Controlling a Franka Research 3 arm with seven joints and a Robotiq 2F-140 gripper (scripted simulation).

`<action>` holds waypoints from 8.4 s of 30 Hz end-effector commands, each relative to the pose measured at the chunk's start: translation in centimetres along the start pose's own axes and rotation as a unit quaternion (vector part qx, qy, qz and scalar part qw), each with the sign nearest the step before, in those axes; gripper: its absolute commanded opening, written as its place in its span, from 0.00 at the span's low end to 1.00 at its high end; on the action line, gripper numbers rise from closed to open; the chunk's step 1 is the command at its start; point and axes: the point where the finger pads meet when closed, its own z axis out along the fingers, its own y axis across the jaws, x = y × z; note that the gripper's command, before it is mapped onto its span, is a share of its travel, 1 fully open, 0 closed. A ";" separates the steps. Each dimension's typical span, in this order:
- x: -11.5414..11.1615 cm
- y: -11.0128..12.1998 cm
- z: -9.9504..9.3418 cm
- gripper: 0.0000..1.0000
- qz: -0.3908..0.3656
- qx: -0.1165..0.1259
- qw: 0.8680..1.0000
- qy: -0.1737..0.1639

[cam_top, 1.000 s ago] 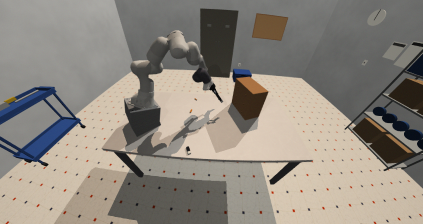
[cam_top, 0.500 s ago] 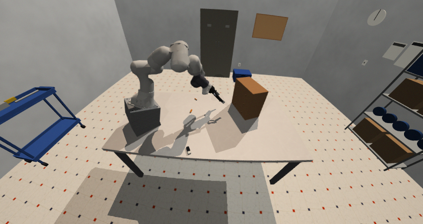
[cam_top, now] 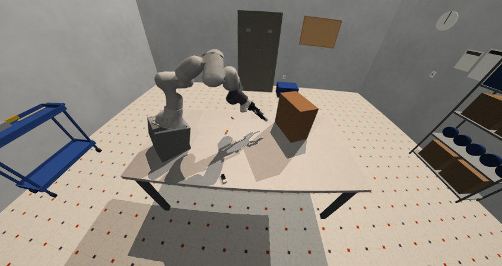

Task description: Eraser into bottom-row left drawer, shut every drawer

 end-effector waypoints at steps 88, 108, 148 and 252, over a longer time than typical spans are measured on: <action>-3.1 -0.1 14.8 0.28 -0.001 0.001 1.000 -0.003; -4.8 -0.1 16.4 0.28 -0.001 0.001 1.000 -0.003; -4.9 -0.1 16.6 0.17 -0.001 0.001 1.000 -0.003; 0.1 -0.1 11.6 0.17 -0.001 0.001 1.000 -0.003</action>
